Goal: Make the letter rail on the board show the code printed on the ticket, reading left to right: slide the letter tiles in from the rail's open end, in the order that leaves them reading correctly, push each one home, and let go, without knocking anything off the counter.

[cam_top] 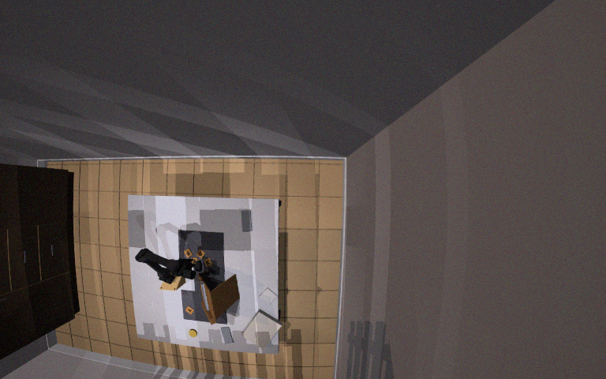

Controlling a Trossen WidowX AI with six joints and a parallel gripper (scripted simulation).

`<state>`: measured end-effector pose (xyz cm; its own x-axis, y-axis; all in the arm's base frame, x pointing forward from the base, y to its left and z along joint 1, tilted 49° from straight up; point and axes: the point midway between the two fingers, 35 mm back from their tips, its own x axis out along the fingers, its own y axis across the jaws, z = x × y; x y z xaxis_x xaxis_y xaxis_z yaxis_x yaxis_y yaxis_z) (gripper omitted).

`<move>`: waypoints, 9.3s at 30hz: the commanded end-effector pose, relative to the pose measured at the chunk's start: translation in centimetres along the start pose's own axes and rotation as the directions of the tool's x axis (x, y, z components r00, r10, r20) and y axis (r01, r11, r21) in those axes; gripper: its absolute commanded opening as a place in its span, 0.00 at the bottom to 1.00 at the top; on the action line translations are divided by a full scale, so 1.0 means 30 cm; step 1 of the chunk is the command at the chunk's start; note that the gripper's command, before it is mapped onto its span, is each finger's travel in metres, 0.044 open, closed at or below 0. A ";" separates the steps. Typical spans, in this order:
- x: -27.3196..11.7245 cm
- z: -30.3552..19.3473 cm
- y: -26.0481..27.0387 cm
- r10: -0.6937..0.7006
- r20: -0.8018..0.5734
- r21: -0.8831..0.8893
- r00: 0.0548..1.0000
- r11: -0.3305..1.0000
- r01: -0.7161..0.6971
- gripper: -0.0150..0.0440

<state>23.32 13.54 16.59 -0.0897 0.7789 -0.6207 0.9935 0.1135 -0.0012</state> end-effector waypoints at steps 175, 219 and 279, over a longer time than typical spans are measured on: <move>-0.102 0.071 0.155 0.530 -0.063 -0.910 0.845 0.317 -0.267 0.25; -0.228 0.129 0.185 0.694 -0.096 -0.983 0.714 -0.180 0.042 0.25; -0.229 0.228 0.200 0.694 -0.096 -0.983 0.714 -0.180 0.043 0.25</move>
<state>30.37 4.68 15.61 0.6219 0.6893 -0.3715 -0.2444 0.6216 0.7443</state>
